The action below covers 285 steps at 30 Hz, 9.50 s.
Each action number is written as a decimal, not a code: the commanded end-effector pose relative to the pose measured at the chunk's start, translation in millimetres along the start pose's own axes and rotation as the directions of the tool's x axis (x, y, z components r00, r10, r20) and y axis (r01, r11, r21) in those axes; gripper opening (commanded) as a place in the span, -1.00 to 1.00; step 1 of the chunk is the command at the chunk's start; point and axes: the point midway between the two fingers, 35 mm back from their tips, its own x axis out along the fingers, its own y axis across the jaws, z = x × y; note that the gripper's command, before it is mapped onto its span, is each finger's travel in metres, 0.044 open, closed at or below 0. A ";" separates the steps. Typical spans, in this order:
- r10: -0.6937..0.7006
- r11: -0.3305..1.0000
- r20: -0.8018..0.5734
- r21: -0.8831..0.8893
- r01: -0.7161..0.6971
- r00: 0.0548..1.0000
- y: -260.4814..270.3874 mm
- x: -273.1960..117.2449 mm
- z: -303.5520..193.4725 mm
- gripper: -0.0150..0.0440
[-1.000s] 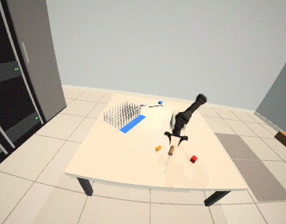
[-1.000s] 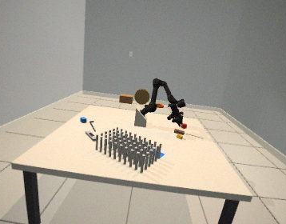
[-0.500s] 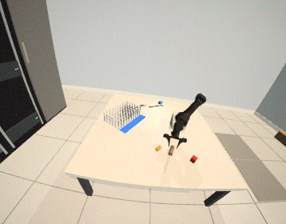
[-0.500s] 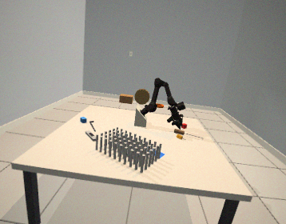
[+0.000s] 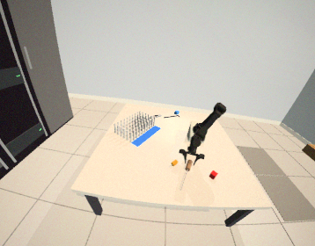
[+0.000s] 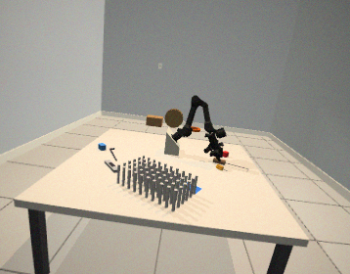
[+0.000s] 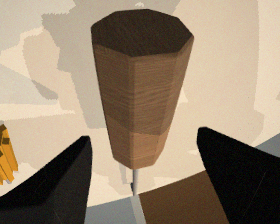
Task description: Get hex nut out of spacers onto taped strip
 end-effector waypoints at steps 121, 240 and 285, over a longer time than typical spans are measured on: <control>0.621 -0.129 0.360 0.923 -0.362 0.697 219.4 -261.8 69.1 -0.49; 0.624 -0.126 0.354 0.925 -0.358 0.697 277.9 -132.6 147.5 -0.49; 0.625 -0.124 0.353 0.925 -0.358 0.696 301.9 -137.5 148.4 -0.49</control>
